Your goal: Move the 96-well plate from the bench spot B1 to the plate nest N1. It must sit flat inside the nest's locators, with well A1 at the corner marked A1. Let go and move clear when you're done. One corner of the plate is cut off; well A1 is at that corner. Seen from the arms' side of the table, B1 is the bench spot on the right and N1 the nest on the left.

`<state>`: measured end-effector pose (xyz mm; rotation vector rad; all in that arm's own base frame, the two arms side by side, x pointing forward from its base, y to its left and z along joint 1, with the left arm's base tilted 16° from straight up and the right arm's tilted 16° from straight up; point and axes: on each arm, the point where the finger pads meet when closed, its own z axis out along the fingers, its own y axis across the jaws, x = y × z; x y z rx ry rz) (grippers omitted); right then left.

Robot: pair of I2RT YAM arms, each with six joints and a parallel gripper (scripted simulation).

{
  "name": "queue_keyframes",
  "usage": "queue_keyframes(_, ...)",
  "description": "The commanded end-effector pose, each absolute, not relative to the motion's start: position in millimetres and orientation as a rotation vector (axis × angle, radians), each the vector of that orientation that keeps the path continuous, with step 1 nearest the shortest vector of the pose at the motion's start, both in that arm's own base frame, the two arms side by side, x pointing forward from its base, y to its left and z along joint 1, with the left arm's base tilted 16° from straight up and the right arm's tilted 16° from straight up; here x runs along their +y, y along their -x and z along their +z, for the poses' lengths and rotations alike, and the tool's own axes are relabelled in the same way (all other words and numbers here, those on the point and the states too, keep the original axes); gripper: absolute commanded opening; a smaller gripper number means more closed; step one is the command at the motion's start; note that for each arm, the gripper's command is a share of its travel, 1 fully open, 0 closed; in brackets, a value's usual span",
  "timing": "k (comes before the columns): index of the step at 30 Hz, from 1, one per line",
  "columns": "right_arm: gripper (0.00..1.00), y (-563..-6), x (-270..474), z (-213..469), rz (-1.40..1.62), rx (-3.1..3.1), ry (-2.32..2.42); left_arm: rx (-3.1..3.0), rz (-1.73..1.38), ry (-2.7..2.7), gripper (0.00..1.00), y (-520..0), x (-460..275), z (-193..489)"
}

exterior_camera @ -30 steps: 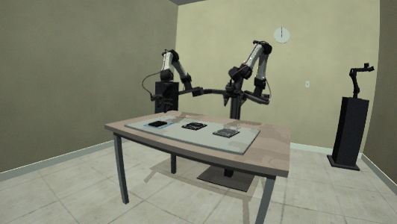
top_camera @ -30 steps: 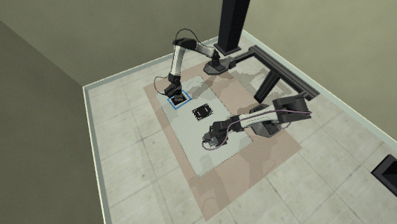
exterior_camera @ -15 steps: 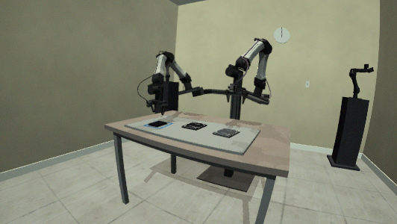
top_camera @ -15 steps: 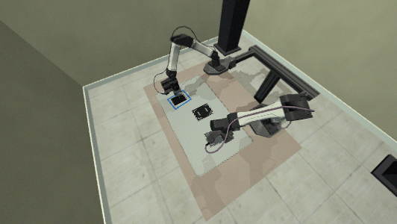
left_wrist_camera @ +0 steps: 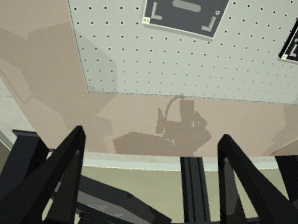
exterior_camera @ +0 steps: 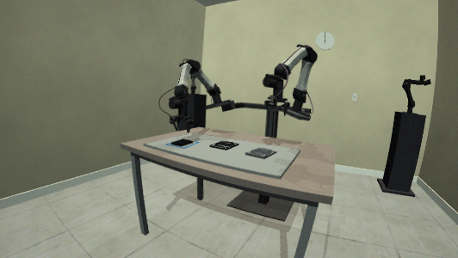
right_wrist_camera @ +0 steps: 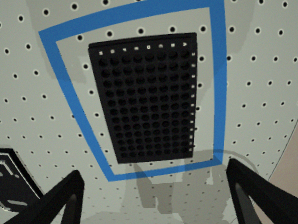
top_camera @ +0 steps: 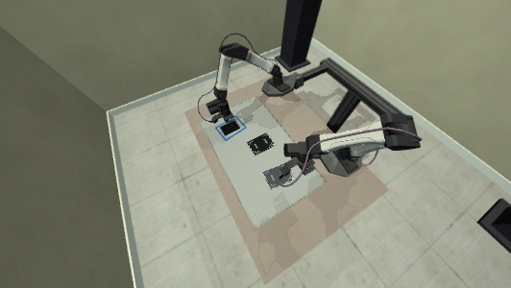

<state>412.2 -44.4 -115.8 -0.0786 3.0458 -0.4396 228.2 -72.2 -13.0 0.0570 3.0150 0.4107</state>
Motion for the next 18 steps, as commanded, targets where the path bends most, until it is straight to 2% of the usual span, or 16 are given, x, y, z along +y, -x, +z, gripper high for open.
queue_keyframes(1, 1.00, -421.9, -41.6, -99.6, -0.407, 2.998, 0.086, 3.040, 0.414, -0.036, 1.00, -205.2, -72.3, -7.1)
queue_keyframes(18, 1.00, -421.3, -41.6, -99.6, -0.407, 3.000, 0.083, 3.036, 0.415, -0.028, 1.00, -207.1, -71.2, -6.3)
